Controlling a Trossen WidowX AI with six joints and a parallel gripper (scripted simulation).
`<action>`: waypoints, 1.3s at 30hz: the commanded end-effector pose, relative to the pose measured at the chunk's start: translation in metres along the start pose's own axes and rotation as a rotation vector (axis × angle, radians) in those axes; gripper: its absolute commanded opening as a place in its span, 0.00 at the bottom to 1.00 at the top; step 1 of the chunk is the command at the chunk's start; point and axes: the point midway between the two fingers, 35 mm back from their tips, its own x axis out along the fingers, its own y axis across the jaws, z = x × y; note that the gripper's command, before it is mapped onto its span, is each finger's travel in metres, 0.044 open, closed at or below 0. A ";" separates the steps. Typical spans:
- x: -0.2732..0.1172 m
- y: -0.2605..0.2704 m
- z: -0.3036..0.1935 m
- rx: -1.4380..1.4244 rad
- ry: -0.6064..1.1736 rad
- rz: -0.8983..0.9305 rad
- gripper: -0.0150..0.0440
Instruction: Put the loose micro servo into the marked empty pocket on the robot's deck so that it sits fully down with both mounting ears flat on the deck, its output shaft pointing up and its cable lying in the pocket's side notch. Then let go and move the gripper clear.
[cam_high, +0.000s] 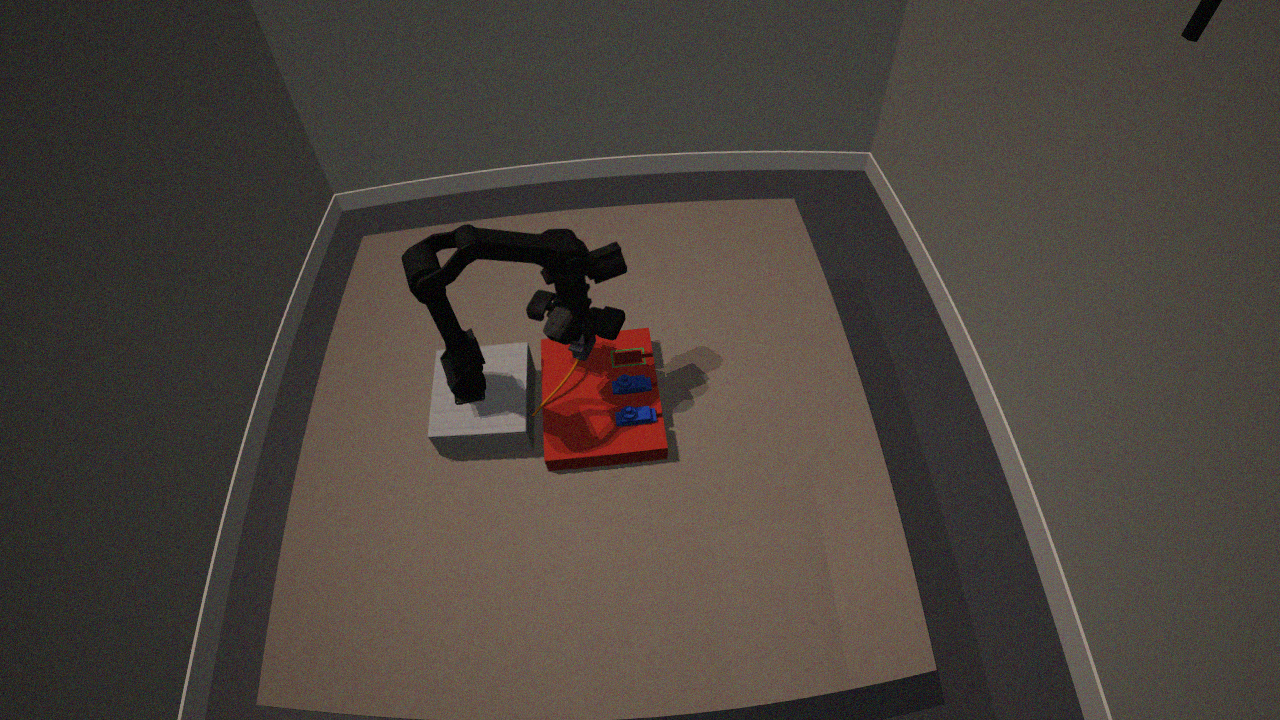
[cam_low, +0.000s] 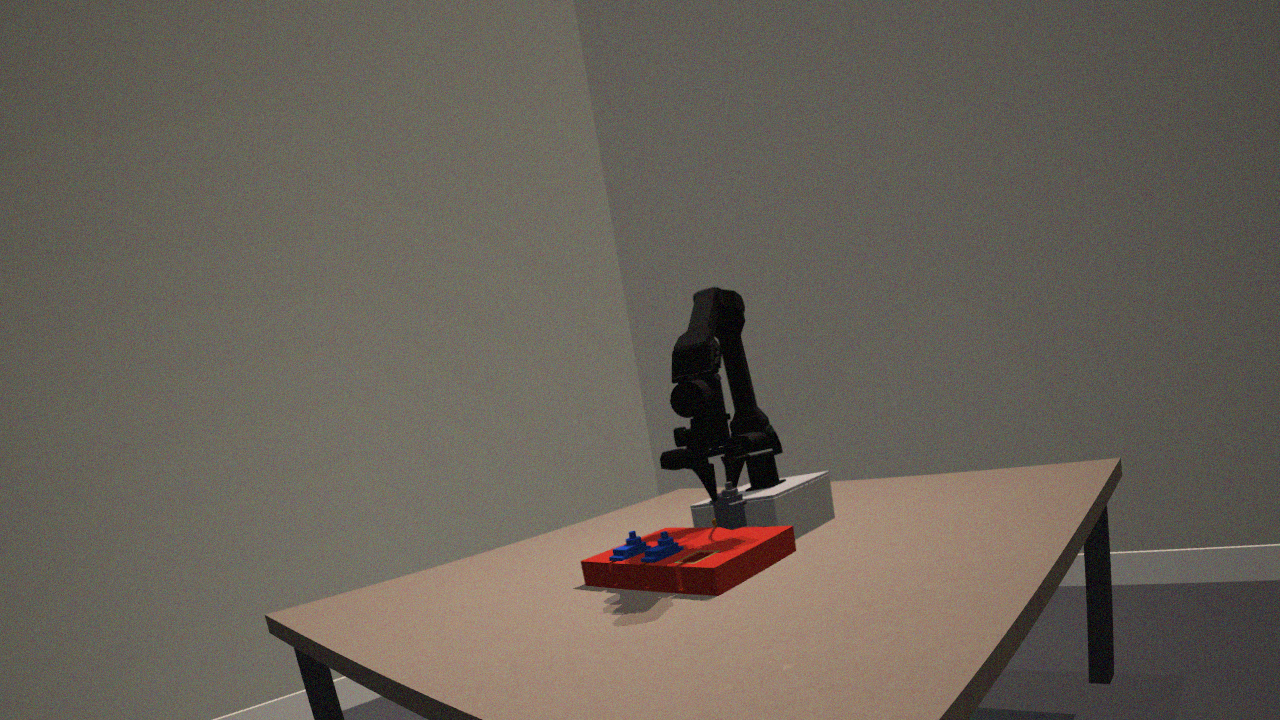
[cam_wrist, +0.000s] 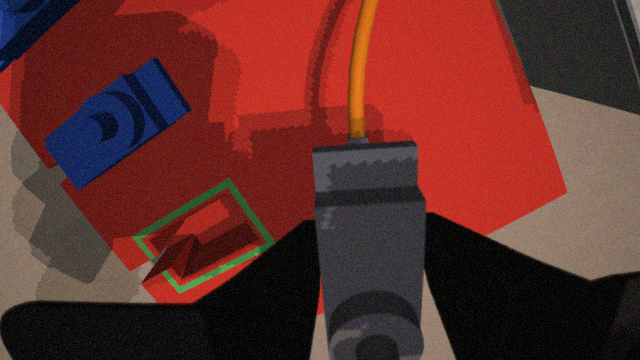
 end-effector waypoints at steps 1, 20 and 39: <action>0.000 0.000 -0.001 -0.138 0.003 0.000 0.25; 0.000 0.000 -0.001 -0.797 0.003 0.002 0.25; 0.000 0.000 -0.001 -1.457 0.002 0.003 0.25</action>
